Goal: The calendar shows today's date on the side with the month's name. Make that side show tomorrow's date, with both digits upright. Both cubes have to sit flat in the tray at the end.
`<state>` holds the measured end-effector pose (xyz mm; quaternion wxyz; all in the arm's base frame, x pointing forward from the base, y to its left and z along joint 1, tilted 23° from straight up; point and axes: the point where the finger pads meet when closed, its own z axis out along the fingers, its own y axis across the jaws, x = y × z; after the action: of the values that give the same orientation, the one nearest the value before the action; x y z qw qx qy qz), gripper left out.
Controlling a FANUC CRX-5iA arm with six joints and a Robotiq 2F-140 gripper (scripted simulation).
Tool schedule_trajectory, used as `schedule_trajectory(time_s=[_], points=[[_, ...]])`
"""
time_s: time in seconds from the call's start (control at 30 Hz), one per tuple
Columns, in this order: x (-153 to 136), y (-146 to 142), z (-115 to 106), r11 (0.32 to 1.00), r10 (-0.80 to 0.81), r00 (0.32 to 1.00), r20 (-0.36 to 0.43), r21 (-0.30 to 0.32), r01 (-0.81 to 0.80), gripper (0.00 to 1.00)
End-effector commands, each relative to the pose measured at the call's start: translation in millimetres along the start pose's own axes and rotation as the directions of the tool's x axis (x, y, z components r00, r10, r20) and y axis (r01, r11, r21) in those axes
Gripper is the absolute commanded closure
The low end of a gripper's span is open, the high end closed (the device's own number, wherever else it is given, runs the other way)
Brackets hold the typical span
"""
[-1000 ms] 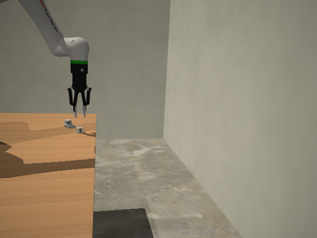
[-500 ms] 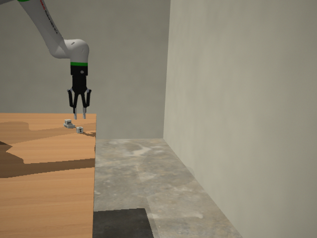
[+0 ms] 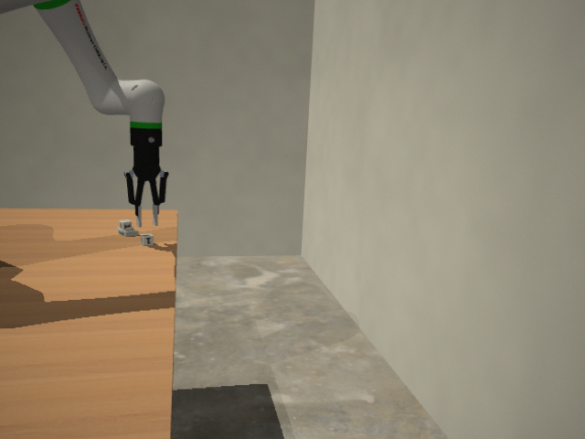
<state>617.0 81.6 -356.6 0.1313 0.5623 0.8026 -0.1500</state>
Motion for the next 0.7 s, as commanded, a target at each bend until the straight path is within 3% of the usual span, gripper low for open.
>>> schedule_trajectory(time_s=[0.0,0.67], points=[[0.1,0.2,2.7,1.0,0.0,1.0,0.0,0.0,0.0,0.64],[0.1,0.0,19.5,1.0,0.0,1.0,0.0,0.0,0.0,0.64]])
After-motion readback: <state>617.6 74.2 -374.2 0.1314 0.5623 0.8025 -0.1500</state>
